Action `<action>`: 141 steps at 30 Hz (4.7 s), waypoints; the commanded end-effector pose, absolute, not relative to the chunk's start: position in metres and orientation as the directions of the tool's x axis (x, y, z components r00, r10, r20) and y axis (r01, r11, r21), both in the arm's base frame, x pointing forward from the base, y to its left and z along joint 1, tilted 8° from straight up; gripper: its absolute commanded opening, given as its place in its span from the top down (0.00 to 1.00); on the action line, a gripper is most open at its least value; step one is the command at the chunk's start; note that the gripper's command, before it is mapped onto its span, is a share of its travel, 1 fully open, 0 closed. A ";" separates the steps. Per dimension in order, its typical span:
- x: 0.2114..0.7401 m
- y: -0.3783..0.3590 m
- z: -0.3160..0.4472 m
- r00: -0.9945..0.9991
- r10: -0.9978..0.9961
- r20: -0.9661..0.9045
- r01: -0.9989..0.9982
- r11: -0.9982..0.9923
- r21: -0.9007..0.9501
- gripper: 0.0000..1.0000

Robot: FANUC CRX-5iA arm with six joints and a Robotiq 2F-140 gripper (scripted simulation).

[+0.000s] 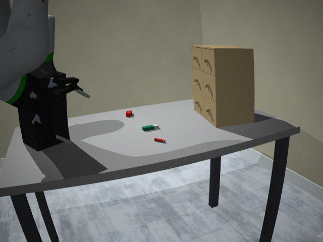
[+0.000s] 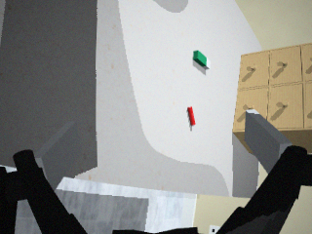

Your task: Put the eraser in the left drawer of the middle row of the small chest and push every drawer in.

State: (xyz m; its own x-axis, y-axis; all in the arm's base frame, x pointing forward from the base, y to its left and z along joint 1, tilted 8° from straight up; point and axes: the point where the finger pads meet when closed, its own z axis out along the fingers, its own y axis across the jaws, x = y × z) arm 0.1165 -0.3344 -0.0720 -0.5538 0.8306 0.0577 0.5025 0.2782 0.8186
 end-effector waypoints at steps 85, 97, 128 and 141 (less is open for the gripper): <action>0.416 -0.118 0.040 0.240 -0.948 -0.212 -0.943 -0.279 0.181 0.00; 0.465 -0.012 0.086 0.780 -0.620 -0.084 -0.611 -0.784 0.108 0.00; 0.482 0.114 0.137 0.998 -0.016 0.064 -0.023 -0.992 0.120 0.00; 0.492 0.098 0.023 0.977 -0.194 0.084 -0.202 -0.974 0.106 0.00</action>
State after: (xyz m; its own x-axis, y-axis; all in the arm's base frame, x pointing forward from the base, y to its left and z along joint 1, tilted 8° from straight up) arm 0.4880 0.1010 0.0445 0.9839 -0.1629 0.0732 -0.1703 -0.9793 0.1090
